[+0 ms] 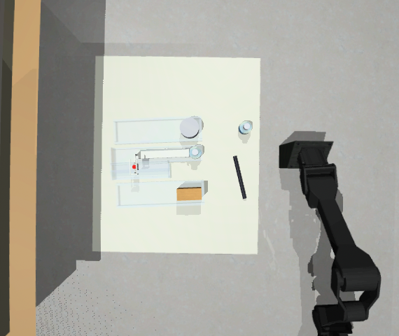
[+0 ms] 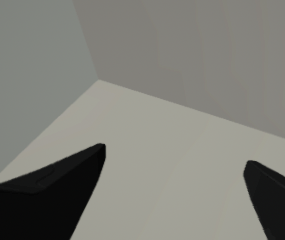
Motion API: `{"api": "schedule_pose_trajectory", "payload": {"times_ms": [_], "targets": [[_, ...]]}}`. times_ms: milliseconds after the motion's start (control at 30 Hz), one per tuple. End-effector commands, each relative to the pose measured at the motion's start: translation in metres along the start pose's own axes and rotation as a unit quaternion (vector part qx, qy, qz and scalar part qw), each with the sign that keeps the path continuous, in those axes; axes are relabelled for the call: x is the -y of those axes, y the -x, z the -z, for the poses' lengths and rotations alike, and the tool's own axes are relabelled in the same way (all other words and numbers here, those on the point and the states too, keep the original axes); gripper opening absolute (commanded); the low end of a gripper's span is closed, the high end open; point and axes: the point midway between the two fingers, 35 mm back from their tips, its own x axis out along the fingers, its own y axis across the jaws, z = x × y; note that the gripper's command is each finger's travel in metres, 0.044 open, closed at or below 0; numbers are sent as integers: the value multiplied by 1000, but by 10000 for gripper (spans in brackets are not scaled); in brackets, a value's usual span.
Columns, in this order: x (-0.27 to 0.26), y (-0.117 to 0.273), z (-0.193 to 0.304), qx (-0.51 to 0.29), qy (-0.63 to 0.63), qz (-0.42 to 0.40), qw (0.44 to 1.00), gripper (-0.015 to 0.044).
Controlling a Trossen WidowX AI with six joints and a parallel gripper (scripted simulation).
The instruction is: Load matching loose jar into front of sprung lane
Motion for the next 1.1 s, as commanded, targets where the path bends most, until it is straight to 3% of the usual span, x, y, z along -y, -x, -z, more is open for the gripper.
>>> {"api": "schedule_pose_trajectory", "payload": {"times_ms": [0, 167, 433, 767, 1067], "targets": [[1, 0, -1, 0, 2, 2, 1000, 426], [33, 17, -26, 17, 54, 67, 996, 440], [100, 88, -100, 50, 182, 245, 951, 440], [134, 216, -190, 75, 291, 455, 838, 440], [121, 347, -251, 97, 334, 614, 709, 440]]}}
